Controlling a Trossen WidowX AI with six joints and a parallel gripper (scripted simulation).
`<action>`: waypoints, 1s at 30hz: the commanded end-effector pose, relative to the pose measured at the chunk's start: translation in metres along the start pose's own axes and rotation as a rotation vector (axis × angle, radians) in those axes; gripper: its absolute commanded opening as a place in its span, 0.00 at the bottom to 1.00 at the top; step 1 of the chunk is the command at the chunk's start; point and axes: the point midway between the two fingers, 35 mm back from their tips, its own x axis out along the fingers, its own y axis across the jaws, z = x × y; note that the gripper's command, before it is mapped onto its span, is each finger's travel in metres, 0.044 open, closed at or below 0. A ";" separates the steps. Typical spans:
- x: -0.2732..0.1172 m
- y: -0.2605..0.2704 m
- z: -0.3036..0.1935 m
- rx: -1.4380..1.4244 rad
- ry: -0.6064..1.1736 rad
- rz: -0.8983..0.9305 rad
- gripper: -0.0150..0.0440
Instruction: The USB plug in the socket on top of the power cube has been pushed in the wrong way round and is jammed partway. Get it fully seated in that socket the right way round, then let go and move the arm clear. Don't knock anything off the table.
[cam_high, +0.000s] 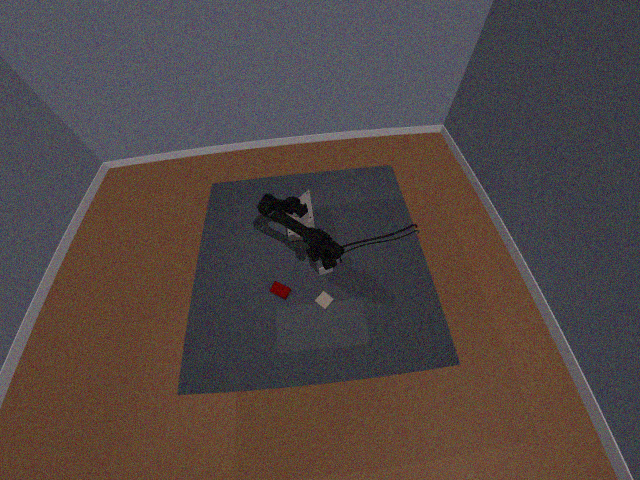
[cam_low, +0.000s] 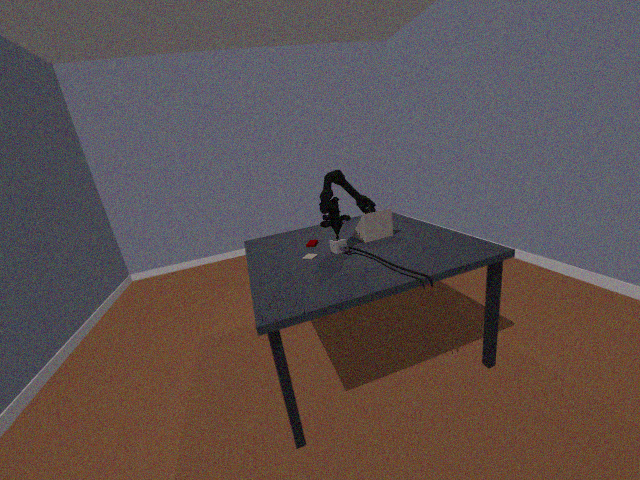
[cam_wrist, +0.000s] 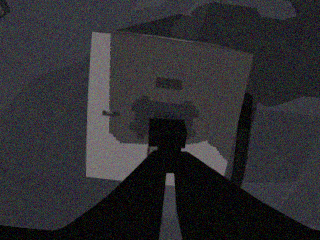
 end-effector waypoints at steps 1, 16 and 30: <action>-0.003 0.001 0.000 0.006 0.003 0.002 0.25; -0.013 0.001 0.000 0.006 0.003 0.002 0.25; -0.023 0.001 0.000 0.006 0.003 0.002 0.25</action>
